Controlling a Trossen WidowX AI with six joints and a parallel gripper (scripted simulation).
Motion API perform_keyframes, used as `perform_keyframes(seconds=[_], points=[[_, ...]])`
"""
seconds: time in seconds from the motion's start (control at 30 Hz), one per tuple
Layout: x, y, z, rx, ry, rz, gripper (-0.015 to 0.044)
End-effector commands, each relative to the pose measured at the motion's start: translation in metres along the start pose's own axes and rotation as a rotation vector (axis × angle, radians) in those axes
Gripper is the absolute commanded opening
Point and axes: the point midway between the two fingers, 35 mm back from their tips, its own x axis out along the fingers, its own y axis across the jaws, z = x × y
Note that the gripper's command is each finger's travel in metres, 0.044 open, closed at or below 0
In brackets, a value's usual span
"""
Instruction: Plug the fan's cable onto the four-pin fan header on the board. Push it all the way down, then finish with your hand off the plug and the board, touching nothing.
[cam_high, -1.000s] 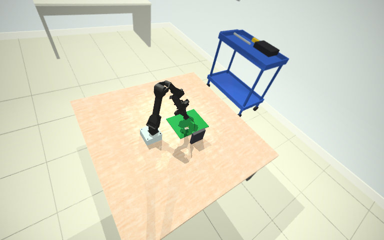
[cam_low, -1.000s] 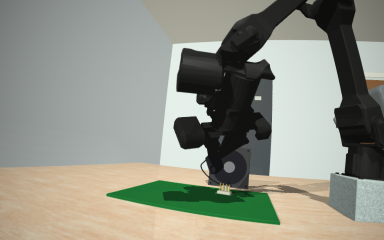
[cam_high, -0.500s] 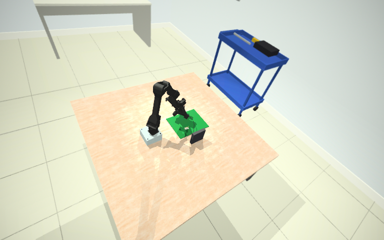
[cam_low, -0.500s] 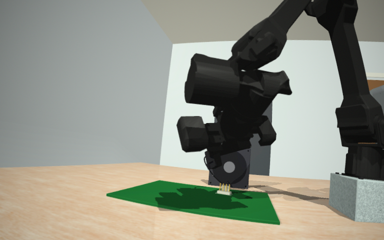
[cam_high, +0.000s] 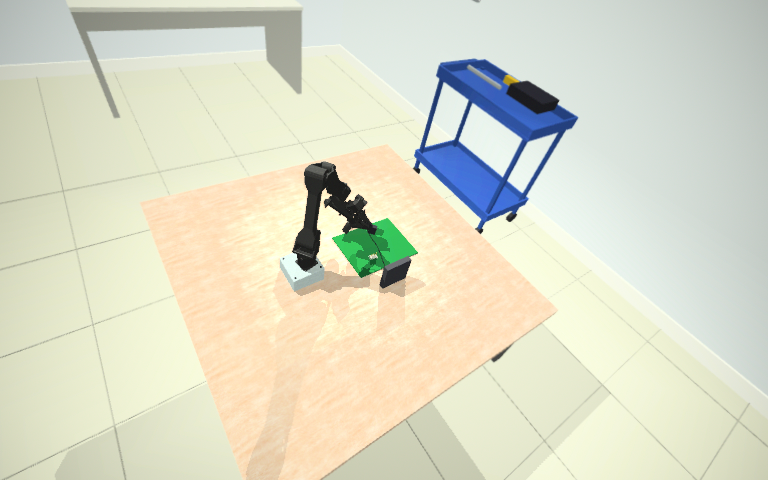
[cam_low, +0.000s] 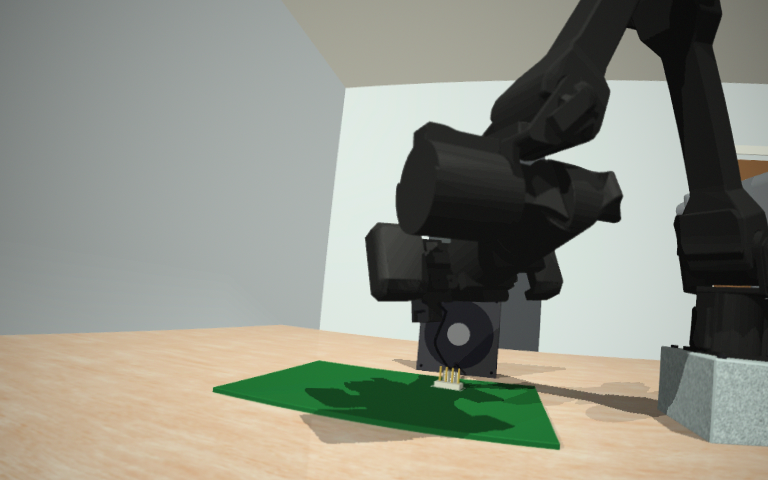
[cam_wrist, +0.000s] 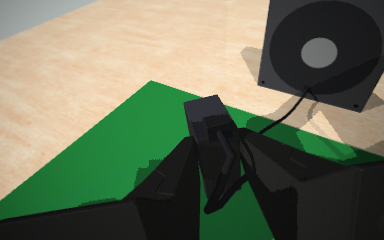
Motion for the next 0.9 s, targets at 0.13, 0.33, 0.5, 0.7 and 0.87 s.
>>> perform_keyframes(seconds=[0.13,0.33,0.5,0.7,0.87], points=[[-0.008,-0.001,0.000,0.030,-0.105,0.039,0.0000],[-0.015,-0.002,0.002,0.054,-0.178,0.074,0.0000],[-0.015,-0.002,0.006,0.048,-0.163,0.069,0.0000],[-0.015,-0.002,0.007,0.046,-0.158,0.068,0.0000],[-0.016,-0.002,0.009,0.049,-0.159,0.068,0.0000]])
